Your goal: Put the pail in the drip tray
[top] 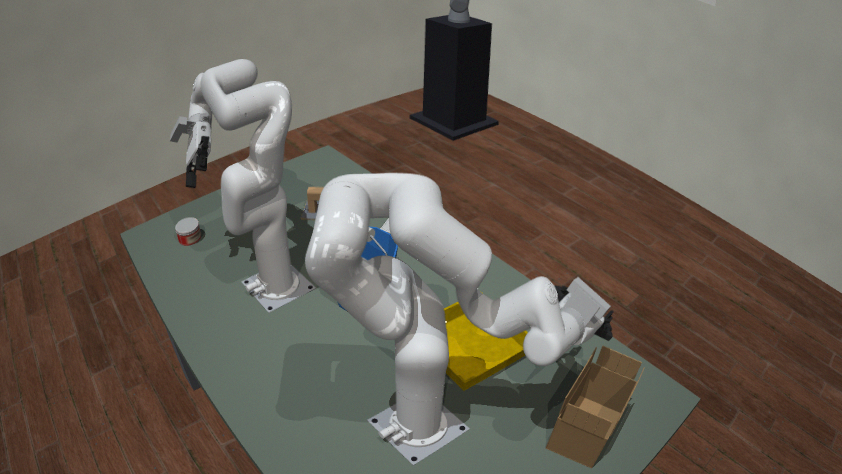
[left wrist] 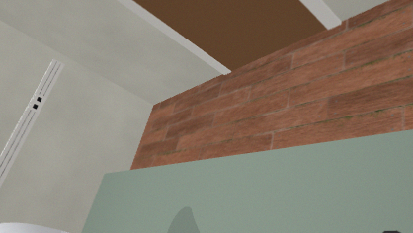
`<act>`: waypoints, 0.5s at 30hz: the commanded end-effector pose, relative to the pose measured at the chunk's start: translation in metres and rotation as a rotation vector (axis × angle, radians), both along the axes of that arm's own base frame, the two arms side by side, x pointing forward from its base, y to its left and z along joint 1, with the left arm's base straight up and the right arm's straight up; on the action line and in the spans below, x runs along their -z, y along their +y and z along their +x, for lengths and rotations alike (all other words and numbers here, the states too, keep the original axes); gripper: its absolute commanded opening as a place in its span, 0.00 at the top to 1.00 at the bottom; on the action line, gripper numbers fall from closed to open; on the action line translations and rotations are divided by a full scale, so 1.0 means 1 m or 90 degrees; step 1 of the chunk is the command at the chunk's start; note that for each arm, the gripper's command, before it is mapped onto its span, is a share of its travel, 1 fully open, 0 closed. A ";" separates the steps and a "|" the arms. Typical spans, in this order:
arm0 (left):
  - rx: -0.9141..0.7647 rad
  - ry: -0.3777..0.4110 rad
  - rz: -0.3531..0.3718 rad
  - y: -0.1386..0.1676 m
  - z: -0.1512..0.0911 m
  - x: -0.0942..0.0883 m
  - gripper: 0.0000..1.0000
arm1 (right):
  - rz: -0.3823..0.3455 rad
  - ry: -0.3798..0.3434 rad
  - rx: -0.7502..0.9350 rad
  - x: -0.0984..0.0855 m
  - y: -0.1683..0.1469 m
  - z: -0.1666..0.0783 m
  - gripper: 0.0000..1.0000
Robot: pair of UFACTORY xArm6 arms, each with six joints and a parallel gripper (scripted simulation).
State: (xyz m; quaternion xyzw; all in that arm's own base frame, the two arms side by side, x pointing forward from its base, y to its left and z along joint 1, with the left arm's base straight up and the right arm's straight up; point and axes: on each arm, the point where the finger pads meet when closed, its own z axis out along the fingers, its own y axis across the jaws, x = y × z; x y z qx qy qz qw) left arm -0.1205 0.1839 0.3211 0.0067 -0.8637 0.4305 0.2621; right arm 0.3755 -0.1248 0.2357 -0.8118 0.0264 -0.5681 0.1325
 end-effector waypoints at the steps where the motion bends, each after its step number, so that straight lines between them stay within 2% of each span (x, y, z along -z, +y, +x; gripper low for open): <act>1: 0.018 -0.033 0.003 0.005 0.003 0.005 0.00 | 0.000 -0.001 0.000 -0.001 0.000 0.000 0.00; 8: 0.112 -0.181 0.014 0.030 0.017 0.029 0.00 | 0.000 -0.001 0.000 -0.001 0.000 0.000 0.00; 15: 0.207 -0.307 0.028 0.054 0.032 0.047 0.00 | 0.000 -0.001 0.000 -0.001 0.000 0.000 0.00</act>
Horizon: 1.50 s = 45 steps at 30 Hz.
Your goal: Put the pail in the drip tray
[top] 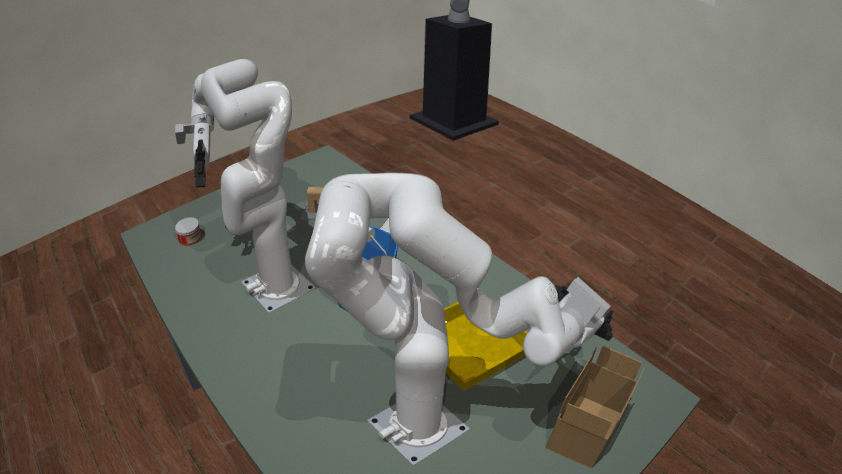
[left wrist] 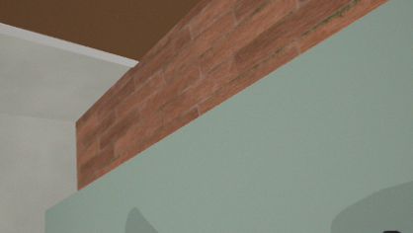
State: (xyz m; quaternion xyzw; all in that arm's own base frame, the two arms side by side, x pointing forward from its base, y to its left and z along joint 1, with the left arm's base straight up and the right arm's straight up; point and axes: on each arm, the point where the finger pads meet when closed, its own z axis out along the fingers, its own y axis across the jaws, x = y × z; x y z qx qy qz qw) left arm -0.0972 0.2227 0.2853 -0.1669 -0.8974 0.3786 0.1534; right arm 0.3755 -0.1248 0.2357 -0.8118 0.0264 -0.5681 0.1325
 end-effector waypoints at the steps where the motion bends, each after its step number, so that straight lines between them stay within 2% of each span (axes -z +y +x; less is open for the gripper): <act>1: 0.071 -0.097 0.013 0.019 0.011 0.014 0.00 | 0.000 -0.001 0.000 -0.001 0.000 0.000 0.00; 3: 0.071 -0.097 0.013 0.019 0.011 0.014 0.00 | 0.000 -0.001 0.000 -0.001 0.000 0.000 0.00; 5: 0.120 -0.154 0.025 0.031 0.020 0.021 0.00 | 0.000 -0.001 0.000 -0.001 0.000 0.000 0.00; 14: 0.258 -0.288 0.061 0.066 0.043 0.036 0.00 | 0.000 -0.001 0.000 -0.001 0.000 0.000 0.00; 18: 0.324 -0.340 0.080 0.082 0.053 0.040 0.00 | 0.000 -0.001 0.000 -0.001 0.000 0.000 0.00; 20: 0.324 -0.340 0.080 0.082 0.053 0.040 0.00 | 0.000 -0.001 0.000 -0.001 0.000 0.000 0.00; 22: 0.381 -0.381 0.097 0.095 0.062 0.043 0.00 | 0.000 -0.001 0.000 -0.001 0.000 0.000 0.00; 27: 0.464 -0.430 0.124 0.115 0.075 0.044 0.00 | 0.000 -0.001 0.000 -0.001 0.000 0.000 0.00; 35: 0.605 -0.493 0.170 0.148 0.094 0.042 0.00 | 0.000 -0.001 0.000 -0.001 0.000 0.000 0.00; 37: 0.605 -0.493 0.170 0.148 0.094 0.042 0.00 | 0.000 -0.001 0.000 -0.001 0.000 0.000 0.00; 45: 0.714 -0.524 0.206 0.172 0.107 0.037 0.00 | 0.000 -0.001 0.000 -0.001 0.000 0.000 0.00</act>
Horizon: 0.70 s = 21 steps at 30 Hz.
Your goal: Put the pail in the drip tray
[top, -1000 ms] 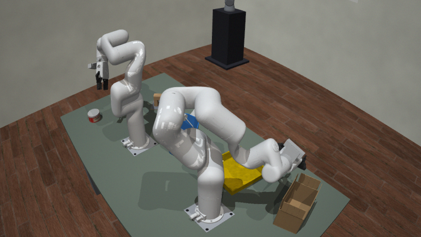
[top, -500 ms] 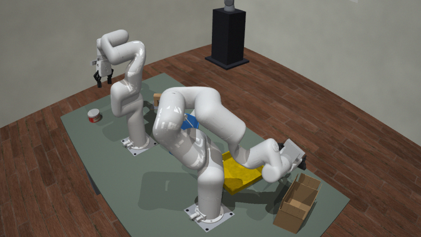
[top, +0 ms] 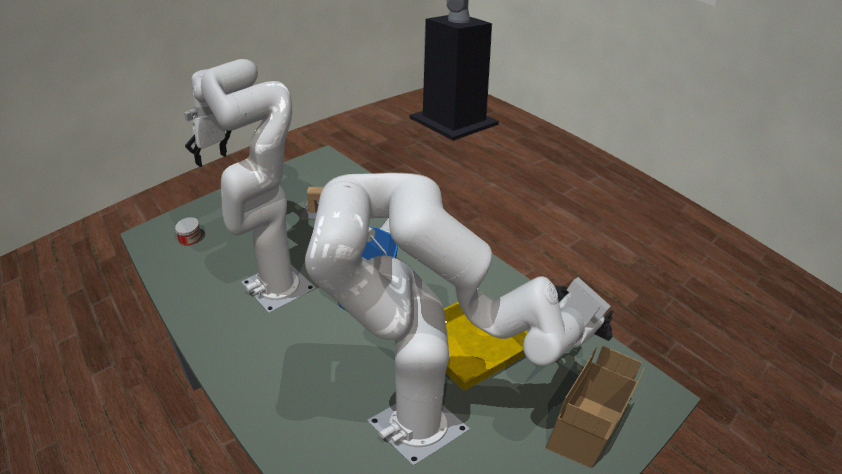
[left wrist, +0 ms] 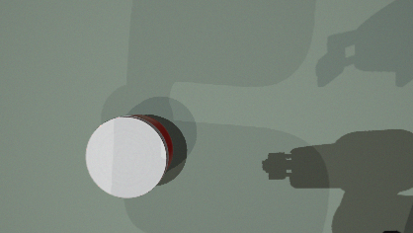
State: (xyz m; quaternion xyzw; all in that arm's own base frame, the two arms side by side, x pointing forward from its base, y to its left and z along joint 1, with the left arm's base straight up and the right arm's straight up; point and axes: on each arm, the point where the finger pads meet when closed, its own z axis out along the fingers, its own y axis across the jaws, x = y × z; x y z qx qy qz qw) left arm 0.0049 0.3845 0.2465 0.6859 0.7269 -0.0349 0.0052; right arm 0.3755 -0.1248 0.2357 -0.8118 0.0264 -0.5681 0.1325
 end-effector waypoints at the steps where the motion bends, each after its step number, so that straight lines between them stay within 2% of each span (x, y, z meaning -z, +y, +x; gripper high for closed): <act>1: 0.043 -0.022 0.027 0.012 0.006 -0.002 0.00 | 0.000 -0.001 0.000 -0.001 0.000 0.000 0.00; 15: 0.057 -0.027 0.036 0.015 0.008 -0.003 0.00 | 0.000 0.000 -0.006 -0.001 0.002 0.002 0.00; 21: 0.057 -0.027 0.036 0.015 0.008 -0.003 0.00 | 0.003 0.011 -0.078 -0.009 0.033 0.015 0.00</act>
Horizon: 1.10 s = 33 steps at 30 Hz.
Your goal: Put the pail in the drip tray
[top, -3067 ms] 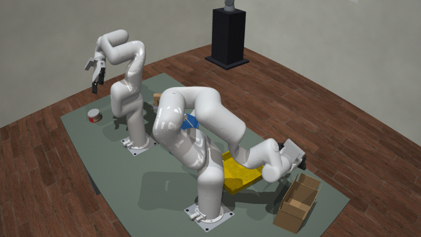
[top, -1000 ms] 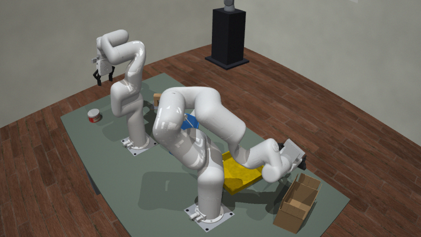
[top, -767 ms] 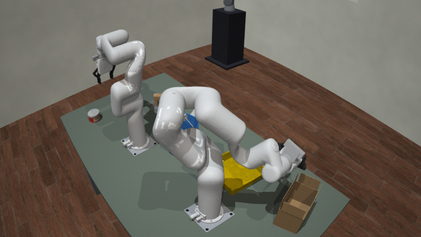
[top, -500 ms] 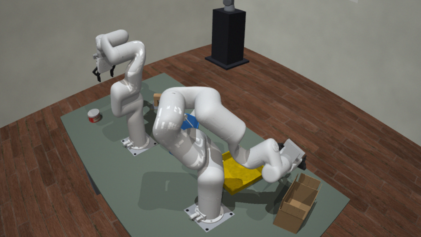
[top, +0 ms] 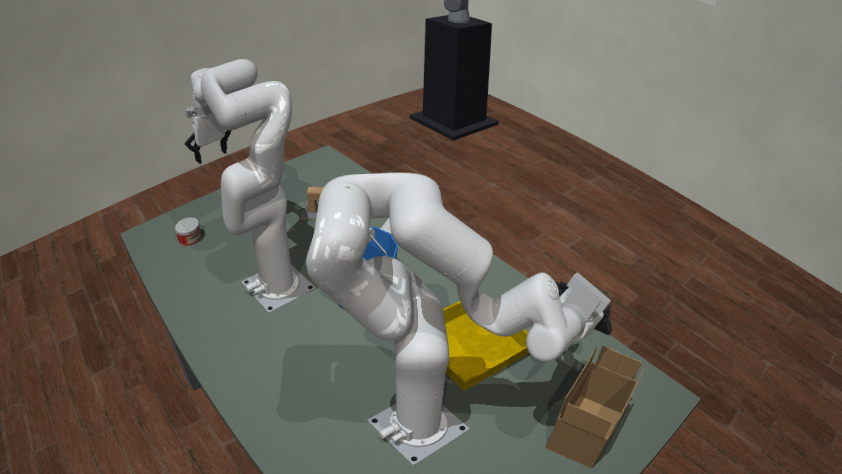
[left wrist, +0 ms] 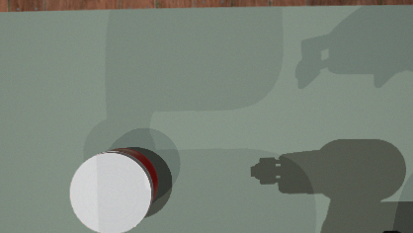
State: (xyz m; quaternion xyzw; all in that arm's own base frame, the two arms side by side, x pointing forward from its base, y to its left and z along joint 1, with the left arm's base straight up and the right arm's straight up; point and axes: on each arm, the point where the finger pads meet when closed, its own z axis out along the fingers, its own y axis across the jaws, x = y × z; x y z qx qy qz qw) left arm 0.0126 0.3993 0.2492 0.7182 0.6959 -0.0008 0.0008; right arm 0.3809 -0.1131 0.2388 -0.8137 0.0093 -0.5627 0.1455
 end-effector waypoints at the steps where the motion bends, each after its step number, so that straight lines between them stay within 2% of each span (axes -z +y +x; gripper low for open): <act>1: 0.000 0.000 0.001 0.000 0.000 -0.001 0.00 | 0.002 0.011 -0.073 -0.008 0.031 0.014 0.00; 3: 0.000 0.000 0.001 0.000 0.000 -0.001 0.00 | 0.003 0.018 -0.112 -0.012 0.049 0.019 0.00; 5: 0.000 0.000 0.001 0.000 0.000 -0.001 0.00 | 0.003 0.018 -0.112 -0.012 0.049 0.019 0.00; 7: 0.000 0.000 0.001 0.000 0.000 -0.001 0.00 | 0.003 0.032 -0.175 -0.017 0.078 0.027 0.00; 17: 0.000 0.000 0.001 0.000 0.000 -0.001 0.00 | -0.006 0.078 -0.341 -0.030 0.158 0.033 0.00; 20: 0.000 0.000 0.001 0.000 0.000 -0.001 0.00 | -0.012 0.095 -0.392 -0.033 0.183 0.031 0.00; 22: 0.000 0.000 0.001 0.000 0.000 -0.001 0.00 | -0.012 0.095 -0.392 -0.033 0.183 0.031 0.00; 23: 0.000 0.000 0.001 0.000 0.000 -0.001 0.00 | -0.019 0.112 -0.439 -0.035 0.206 0.028 0.00; 33: 0.000 0.000 0.001 0.000 0.000 -0.001 0.00 | -0.060 0.180 -0.598 -0.041 0.282 0.005 0.00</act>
